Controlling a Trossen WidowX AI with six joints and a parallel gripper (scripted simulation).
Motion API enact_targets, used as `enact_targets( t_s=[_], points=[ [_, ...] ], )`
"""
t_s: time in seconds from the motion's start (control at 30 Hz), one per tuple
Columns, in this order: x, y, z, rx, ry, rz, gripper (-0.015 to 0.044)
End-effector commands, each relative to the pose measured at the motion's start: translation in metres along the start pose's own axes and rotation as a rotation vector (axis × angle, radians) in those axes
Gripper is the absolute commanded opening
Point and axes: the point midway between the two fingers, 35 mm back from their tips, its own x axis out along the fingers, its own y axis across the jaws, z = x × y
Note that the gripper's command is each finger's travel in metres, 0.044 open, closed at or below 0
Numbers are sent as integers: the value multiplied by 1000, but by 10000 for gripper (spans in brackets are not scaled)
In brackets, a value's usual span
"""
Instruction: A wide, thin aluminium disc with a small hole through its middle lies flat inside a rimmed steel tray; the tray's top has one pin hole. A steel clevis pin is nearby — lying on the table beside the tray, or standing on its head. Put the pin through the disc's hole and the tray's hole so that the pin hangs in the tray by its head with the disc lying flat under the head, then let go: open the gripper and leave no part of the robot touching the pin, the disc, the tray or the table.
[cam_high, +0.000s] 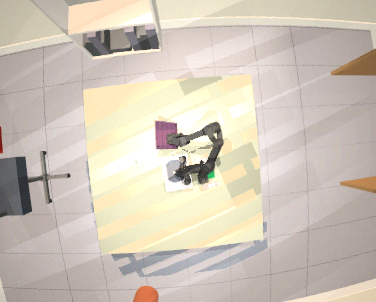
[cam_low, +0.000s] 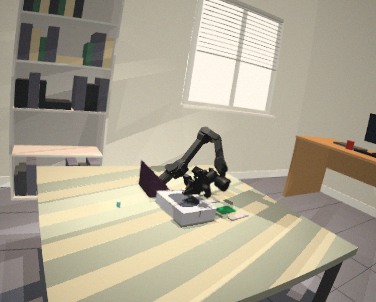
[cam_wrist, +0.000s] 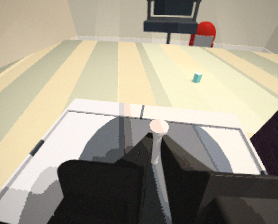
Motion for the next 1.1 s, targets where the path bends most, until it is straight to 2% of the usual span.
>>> enact_targets(
  t_s=[0.0,1.07],
  points=[
    [0,2,0,-1,23,-2,0],
    [1,5,1,-1,32,-1,0]
  ],
)
